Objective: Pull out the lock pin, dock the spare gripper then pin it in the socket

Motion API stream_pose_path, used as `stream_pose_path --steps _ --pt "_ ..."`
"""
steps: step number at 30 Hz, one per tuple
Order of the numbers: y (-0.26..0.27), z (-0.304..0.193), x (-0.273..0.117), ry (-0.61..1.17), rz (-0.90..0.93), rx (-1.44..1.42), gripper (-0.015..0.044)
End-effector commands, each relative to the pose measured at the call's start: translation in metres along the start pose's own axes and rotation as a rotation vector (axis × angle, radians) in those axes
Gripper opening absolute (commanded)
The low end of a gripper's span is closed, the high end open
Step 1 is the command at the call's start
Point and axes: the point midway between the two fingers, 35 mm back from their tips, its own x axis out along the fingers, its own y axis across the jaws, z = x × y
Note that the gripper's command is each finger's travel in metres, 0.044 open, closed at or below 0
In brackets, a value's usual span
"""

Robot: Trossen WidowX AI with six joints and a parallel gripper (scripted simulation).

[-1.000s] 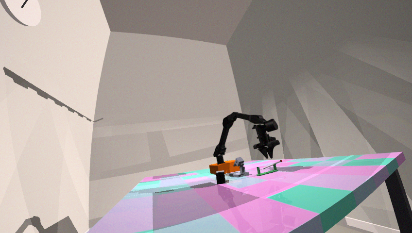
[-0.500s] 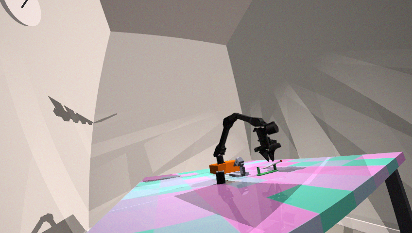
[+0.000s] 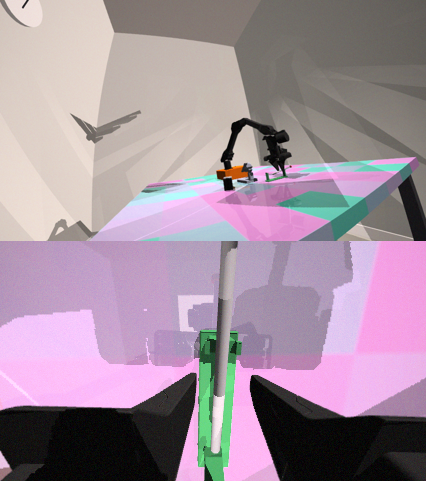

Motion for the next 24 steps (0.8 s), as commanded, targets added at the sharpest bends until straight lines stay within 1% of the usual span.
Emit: stream_pose_path --steps 1,7,19,24 --pt "0.0019 -0.0028 0.0116 0.007 0.009 -0.004 0.018" --pt "0.0026 -0.0041 0.02 0.007 0.009 -0.004 0.018" --pt "0.0026 -0.0042 0.0203 0.007 0.009 -0.004 0.018" --pt "0.0026 -0.0042 0.0203 0.007 0.009 -0.004 0.0049"
